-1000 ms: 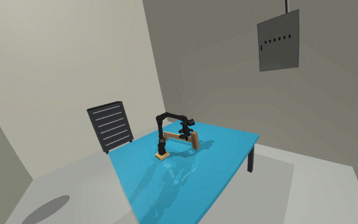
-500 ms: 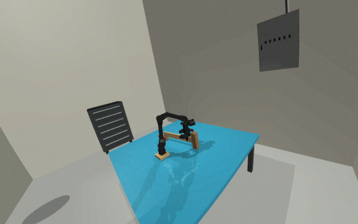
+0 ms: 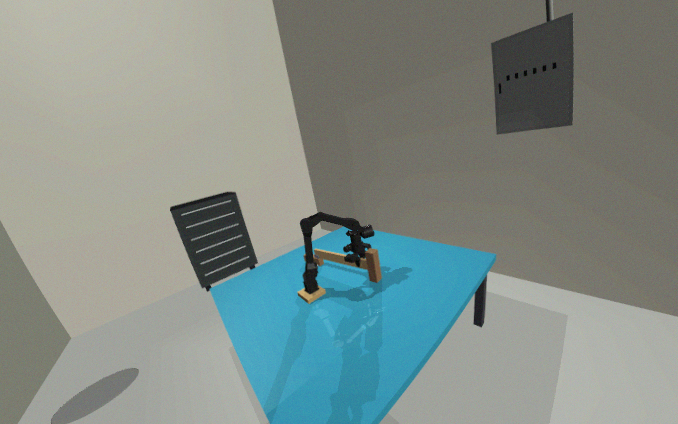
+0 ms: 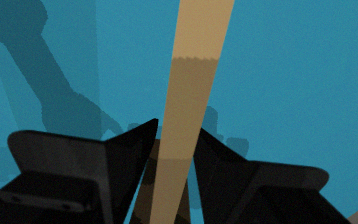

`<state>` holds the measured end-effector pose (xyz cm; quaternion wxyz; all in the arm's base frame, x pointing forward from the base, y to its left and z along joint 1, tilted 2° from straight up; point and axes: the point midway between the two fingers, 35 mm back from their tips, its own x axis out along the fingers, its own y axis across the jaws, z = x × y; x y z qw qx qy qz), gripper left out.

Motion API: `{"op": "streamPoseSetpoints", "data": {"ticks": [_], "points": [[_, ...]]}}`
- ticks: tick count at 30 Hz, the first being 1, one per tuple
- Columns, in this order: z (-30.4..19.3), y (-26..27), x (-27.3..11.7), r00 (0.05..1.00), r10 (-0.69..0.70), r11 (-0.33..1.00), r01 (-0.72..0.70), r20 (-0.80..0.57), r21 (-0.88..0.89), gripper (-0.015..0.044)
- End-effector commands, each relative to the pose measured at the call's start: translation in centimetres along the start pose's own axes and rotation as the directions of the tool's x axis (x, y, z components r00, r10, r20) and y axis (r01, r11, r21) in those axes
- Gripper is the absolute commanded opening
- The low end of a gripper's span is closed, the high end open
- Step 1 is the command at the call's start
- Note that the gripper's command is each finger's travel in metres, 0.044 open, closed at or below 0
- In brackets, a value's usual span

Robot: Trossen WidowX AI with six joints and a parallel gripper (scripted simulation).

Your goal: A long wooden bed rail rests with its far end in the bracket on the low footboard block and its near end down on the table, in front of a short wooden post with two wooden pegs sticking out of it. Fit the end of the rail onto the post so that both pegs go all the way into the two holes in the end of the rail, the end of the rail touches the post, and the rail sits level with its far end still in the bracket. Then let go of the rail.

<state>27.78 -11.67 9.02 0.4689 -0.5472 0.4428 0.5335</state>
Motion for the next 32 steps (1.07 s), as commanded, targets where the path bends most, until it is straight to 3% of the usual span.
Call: {"op": "streamPoseSetpoints", "data": {"ticks": [1, 9, 18, 32], "points": [[0.0, 0.0, 0.0, 1.0, 0.0, 1.0, 0.0, 0.0, 0.0, 0.0236], [0.0, 0.0, 0.0, 1.0, 0.0, 1.0, 0.0, 0.0, 0.0, 0.044], [3.0, 0.0, -3.0, 1.0, -0.003, 1.0, 0.003, -0.003, -0.002, 0.044], [3.0, 0.0, -3.0, 1.0, -0.003, 1.0, 0.003, -0.003, -0.002, 0.044]]}}
